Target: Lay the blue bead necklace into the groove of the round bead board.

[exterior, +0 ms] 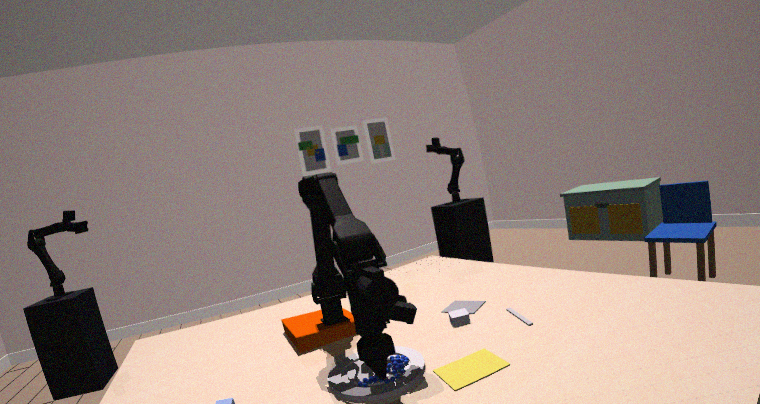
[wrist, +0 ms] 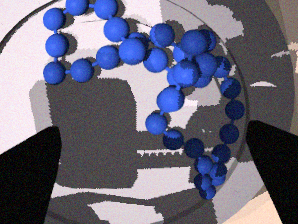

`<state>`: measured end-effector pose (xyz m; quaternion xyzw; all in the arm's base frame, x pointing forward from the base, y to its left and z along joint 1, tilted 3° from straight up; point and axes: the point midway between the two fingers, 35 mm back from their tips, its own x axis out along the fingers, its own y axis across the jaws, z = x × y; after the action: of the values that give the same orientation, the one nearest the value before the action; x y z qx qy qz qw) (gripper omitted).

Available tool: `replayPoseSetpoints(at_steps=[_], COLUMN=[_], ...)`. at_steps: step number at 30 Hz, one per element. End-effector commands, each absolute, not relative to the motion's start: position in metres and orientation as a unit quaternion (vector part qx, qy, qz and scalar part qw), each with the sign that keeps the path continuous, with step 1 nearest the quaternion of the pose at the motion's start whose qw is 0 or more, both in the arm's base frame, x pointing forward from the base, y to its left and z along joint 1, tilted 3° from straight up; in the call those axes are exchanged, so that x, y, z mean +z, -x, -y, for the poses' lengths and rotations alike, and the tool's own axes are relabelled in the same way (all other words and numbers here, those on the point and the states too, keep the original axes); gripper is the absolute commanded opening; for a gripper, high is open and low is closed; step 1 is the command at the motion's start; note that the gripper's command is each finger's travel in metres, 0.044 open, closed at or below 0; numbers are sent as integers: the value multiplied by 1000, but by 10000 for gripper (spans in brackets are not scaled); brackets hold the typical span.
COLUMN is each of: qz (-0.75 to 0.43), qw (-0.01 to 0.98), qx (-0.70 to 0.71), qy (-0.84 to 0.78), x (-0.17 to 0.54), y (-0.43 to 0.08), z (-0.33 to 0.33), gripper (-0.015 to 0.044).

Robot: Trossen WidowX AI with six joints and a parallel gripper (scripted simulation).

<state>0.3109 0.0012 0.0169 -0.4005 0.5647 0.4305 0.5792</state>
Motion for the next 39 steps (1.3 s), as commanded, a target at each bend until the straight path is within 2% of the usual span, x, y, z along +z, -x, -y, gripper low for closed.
replayPoseSetpoints(at_steps=[1,18,25,30,39], qz=[-562,-562,-607,-612,-612], qw=[579,579,622,627,627], qx=[431,431,363,355,355], qy=[403,403,335,326,326], x=[20,20,44,48,32], y=[-311,-311,-340,-344,-344], z=[-1,-1,14,16,16], gripper=[440,440,256,125,120])
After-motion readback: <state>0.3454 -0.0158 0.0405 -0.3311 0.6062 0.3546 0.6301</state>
